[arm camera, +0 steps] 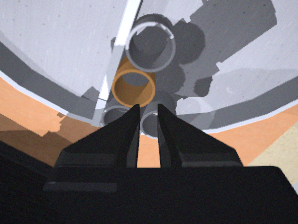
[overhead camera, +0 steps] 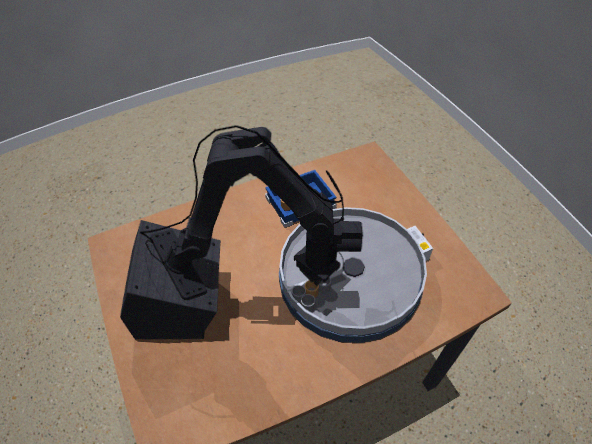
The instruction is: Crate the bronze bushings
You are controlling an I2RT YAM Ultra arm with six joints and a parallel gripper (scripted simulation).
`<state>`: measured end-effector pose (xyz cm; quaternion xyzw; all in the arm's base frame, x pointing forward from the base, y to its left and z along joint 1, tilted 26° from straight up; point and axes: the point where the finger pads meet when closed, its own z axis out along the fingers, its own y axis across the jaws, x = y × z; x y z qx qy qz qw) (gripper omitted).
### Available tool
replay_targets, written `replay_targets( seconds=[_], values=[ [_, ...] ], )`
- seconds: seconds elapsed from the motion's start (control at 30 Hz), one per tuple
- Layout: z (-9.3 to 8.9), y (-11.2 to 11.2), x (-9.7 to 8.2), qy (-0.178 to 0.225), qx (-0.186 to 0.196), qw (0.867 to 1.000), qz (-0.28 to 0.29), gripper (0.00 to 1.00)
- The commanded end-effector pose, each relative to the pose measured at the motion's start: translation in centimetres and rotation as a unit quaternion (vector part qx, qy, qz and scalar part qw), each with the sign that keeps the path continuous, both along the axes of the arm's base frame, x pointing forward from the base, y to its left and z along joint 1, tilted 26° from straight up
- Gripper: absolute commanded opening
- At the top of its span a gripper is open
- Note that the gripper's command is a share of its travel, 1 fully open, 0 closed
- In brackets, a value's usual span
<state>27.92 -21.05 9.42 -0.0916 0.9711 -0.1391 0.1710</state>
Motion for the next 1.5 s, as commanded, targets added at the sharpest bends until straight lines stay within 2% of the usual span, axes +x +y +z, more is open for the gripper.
replay_targets(
  seconds=[0.0, 0.13, 0.23, 1.47],
  values=[
    [1.29, -0.47, 0.83, -0.014, -0.006, 1.000, 0.006, 0.15],
    [1.07, -0.54, 0.75, -0.010, -0.003, 1.000, 0.005, 0.15],
    [1.80, -0.76, 0.79, -0.020, -0.010, 1.000, 0.003, 0.15],
    [1.77, -0.81, 0.81, -0.020, -0.010, 1.000, 0.003, 0.15]
  ],
)
